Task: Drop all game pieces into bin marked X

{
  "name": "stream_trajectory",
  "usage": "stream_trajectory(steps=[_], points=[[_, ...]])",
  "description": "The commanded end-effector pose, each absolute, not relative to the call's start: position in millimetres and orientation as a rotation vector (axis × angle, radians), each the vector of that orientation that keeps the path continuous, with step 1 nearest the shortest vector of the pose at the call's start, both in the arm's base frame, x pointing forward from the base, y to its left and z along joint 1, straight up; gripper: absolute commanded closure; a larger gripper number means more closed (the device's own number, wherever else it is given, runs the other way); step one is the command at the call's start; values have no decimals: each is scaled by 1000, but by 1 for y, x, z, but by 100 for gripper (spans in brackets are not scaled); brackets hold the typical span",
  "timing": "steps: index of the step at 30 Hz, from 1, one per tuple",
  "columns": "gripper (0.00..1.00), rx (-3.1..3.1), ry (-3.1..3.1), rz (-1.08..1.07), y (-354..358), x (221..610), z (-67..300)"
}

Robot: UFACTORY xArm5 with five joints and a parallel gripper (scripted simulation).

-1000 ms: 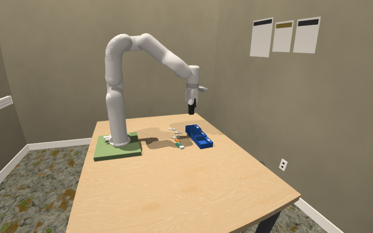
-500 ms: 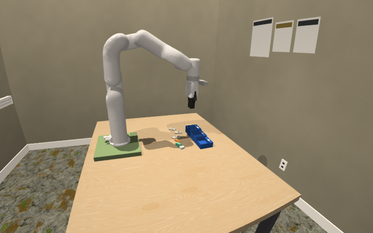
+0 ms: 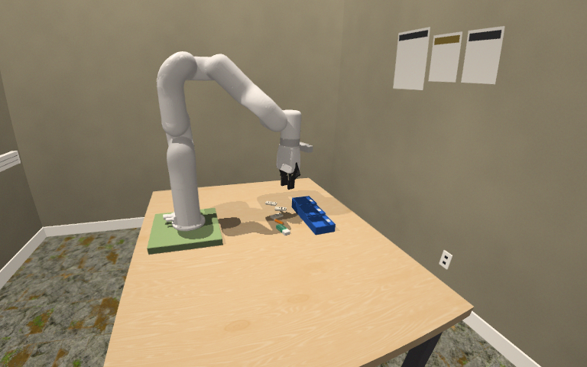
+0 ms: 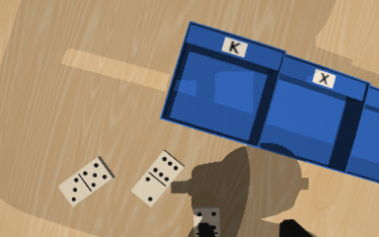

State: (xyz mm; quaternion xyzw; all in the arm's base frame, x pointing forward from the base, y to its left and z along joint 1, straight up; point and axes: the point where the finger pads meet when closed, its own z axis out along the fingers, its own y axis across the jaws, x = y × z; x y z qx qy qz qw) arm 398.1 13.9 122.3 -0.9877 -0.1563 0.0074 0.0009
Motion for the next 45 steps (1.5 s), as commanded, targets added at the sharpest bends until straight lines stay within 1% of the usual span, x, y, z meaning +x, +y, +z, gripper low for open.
stream_trajectory(steps=[1,5,45], points=[[58,-3101,-508,-3,14,375,88],[58,-3100,-508,-3,13,354,63],[58,-3100,-508,-3,13,356,63]])
